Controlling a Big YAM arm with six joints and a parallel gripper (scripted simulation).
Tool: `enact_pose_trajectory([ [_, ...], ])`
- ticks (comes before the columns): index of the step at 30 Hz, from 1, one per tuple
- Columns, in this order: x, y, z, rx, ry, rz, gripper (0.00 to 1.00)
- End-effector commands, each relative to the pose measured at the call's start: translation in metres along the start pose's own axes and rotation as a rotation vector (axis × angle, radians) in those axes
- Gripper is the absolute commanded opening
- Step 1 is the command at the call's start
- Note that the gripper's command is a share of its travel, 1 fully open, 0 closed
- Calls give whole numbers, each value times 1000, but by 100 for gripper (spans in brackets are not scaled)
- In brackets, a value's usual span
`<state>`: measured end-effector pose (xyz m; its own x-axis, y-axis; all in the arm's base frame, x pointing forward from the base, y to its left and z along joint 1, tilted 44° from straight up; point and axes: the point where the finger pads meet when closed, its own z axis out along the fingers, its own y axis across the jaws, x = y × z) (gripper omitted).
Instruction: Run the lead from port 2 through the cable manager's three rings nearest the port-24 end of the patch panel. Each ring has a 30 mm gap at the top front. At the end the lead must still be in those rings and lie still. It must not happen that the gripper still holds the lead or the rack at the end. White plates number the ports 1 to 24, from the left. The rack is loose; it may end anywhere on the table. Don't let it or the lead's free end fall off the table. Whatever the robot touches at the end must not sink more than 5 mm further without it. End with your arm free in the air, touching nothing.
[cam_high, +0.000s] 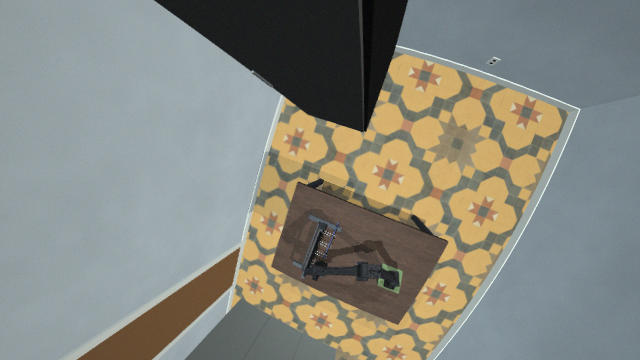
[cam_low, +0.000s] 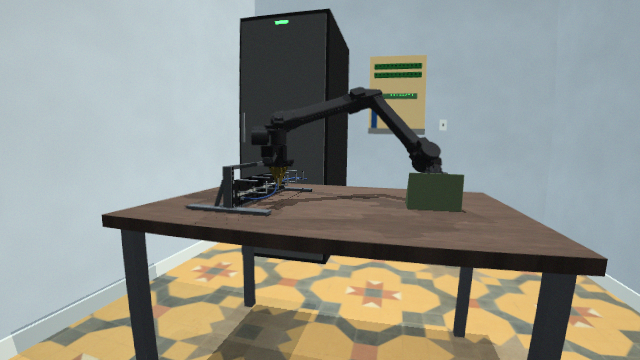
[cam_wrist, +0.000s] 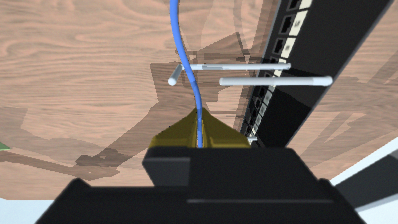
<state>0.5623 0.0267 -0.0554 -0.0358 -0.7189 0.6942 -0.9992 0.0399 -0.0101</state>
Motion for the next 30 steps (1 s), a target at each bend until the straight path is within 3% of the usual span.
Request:
enact_pose_trajectory([
  [1,-2,-8,-1,15,-7,4,0],
  [30,0,-47,-10,23,-8,5,0],
])
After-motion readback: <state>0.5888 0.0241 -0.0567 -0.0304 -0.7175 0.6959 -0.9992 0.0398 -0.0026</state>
